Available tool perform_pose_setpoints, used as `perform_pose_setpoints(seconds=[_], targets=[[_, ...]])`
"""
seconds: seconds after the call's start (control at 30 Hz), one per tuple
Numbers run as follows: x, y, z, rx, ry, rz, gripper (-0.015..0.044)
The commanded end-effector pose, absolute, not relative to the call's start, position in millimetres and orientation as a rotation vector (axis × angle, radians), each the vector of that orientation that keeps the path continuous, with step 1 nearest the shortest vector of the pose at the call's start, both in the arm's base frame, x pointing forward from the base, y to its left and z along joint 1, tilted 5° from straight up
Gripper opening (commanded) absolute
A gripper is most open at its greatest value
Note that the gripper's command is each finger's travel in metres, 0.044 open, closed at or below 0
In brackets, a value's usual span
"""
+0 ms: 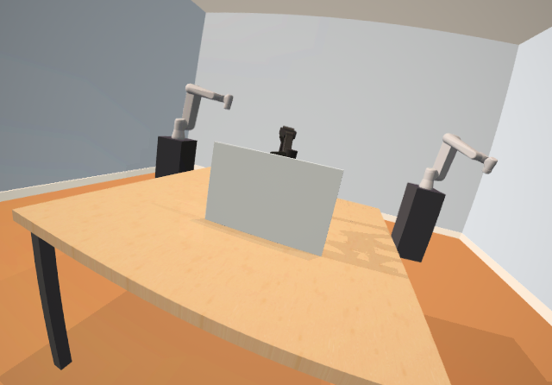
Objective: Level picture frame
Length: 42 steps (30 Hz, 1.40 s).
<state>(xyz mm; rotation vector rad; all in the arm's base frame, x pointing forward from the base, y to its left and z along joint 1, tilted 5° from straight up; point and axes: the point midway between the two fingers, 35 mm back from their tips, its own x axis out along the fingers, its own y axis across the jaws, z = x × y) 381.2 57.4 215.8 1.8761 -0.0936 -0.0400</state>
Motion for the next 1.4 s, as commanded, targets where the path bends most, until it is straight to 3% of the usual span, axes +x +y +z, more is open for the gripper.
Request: perform_pose_setpoints(seconds=[0.0, 0.87, 0.93, 1.37], targets=[[381.3, 57.8, 216.8, 1.873, -0.093, -0.036, 0.0227], [381.3, 57.8, 216.8, 1.873, -0.093, -0.036, 0.0053], [381.3, 57.8, 216.8, 1.873, -0.093, -0.036, 0.0001], [381.2, 56.9, 217.7, 1.873, -0.093, -0.036, 0.0]])
